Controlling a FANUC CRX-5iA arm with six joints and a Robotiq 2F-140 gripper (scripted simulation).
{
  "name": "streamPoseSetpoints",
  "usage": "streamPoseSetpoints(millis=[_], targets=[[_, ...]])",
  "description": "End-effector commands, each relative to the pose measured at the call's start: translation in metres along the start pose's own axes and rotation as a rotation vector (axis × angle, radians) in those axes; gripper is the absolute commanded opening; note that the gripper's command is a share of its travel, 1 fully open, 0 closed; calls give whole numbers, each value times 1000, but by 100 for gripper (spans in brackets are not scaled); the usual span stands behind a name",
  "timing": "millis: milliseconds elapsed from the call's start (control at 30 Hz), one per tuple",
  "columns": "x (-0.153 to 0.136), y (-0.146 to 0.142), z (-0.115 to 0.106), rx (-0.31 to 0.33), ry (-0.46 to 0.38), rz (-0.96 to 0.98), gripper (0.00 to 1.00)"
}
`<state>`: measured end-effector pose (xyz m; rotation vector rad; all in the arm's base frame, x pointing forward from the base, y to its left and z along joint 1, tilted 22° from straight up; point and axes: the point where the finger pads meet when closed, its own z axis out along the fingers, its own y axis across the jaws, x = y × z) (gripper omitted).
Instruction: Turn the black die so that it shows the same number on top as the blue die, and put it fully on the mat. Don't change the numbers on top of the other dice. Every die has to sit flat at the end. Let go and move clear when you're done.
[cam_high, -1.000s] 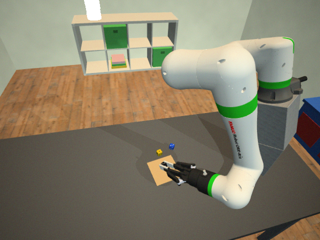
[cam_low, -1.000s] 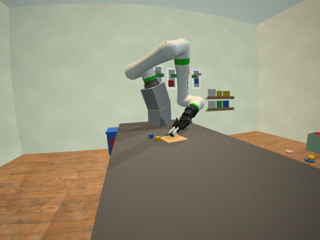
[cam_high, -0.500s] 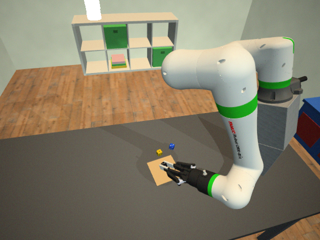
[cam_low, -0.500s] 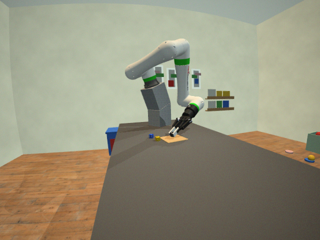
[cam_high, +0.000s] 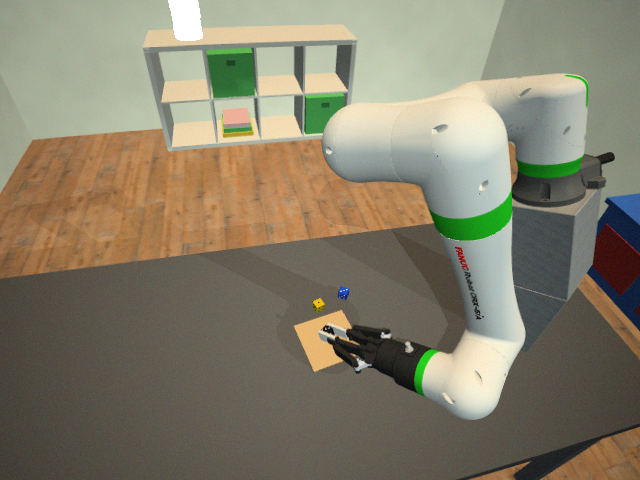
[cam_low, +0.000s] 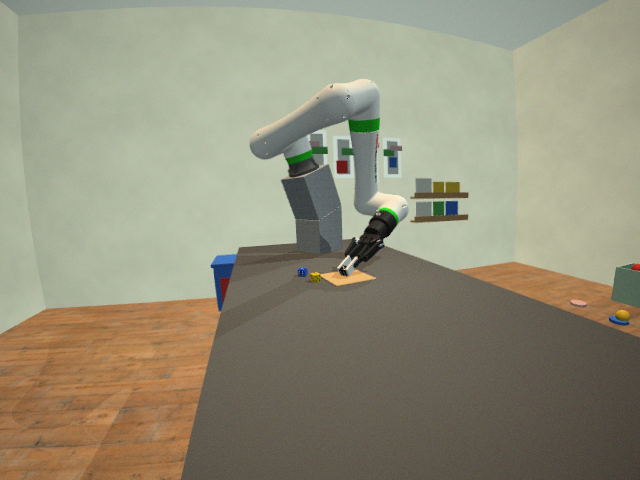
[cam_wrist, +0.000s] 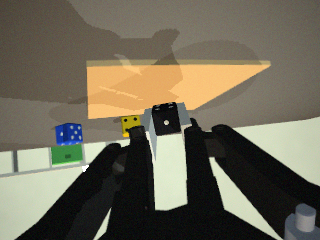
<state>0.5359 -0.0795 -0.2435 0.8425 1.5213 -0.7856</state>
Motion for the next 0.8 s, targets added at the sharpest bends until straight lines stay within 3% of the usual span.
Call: streamPoseSetpoints(millis=[0, 767], targets=[[2, 0, 1, 0, 0, 0, 13], [4, 0, 2, 0, 0, 0, 13]])
